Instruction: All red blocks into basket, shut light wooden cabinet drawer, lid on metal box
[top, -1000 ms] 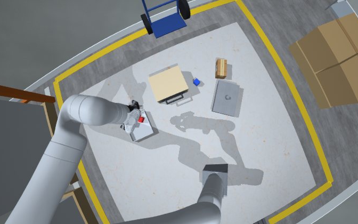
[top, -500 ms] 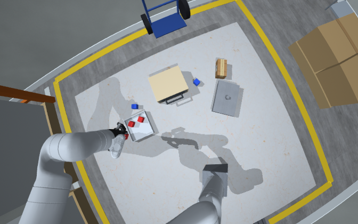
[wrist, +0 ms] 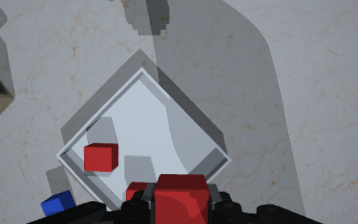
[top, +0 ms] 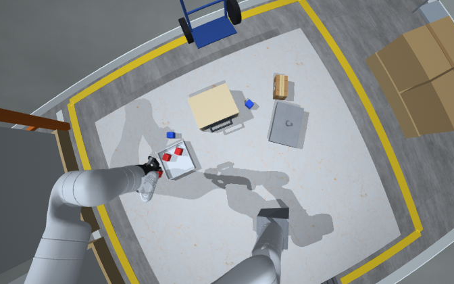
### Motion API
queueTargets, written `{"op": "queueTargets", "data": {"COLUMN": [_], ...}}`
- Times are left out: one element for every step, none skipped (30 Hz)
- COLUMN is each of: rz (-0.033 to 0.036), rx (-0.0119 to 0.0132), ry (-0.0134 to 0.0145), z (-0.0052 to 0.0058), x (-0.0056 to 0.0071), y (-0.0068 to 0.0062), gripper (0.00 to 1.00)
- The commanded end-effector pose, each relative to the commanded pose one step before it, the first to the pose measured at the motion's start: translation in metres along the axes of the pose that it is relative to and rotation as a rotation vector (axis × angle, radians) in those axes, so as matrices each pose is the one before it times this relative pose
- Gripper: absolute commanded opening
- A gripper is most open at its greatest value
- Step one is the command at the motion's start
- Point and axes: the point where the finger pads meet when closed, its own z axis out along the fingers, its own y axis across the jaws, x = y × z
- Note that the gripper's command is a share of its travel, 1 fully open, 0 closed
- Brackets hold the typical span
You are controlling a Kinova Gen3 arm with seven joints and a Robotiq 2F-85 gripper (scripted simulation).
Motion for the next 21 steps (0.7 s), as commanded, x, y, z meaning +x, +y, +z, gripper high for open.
{"op": "queueTargets", "data": {"rz": [0.00032, 0.0, 0.0, -0.00001, -0.00001, -0.00001, -0.00001, -0.00001, -0.00001, 0.0, 0.0, 0.0, 0.0, -0.00001, -0.00001, 0.0, 0.0, 0.0, 0.0, 0.00001, -0.00001], "rx": [0.00015, 0.0, -0.00001, -0.00001, -0.00001, -0.00001, -0.00001, -0.00001, -0.00001, -0.00001, -0.00001, -0.00001, -0.00001, 0.0, 0.0, 0.0, 0.0, 0.0, 0.0, 0.0, 0.0], "ry": [-0.0015, 0.0, 0.0, 0.0, 0.0, 0.0, 0.0, 0.0, 0.0, 0.0, 0.0, 0.0, 0.0, -0.00001, 0.0, 0.0, 0.0, 0.0, 0.0, 0.00001, 0.0], "z": [-0.00042, 0.0, 0.00018, 0.00022, 0.00026, 0.00031, 0.00036, 0.00041, 0.00046, 0.00052, 0.00058, 0.00064, 0.0007, 0.00076, 0.00083, 0.00089, 0.00096, 0.0, 0.0, 0.00102, 0.00108], "x": [-0.00032, 0.0, 0.0, 0.0, 0.0, 0.0, 0.0, 0.0, 0.0, 0.0, 0.0, 0.0, 0.0, -0.00001, -0.00001, 0.0, 0.0, 0.0, 0.0, 0.0, -0.00001], "y": [-0.00033, 0.0, 0.0, 0.0, 0.0, 0.0, 0.0, 0.0, 0.0, 0.0, 0.0, 0.0, 0.0, 0.0, 0.0, 0.0, 0.0, 0.0, 0.0, 0.0, 0.0], "gripper": [0.1, 0.1, 0.1, 0.1, 0.1, 0.1, 0.1, 0.1, 0.1, 0.1, 0.1, 0.1, 0.1, 0.1, 0.1, 0.1, 0.1, 0.1, 0.1, 0.1, 0.1]}}
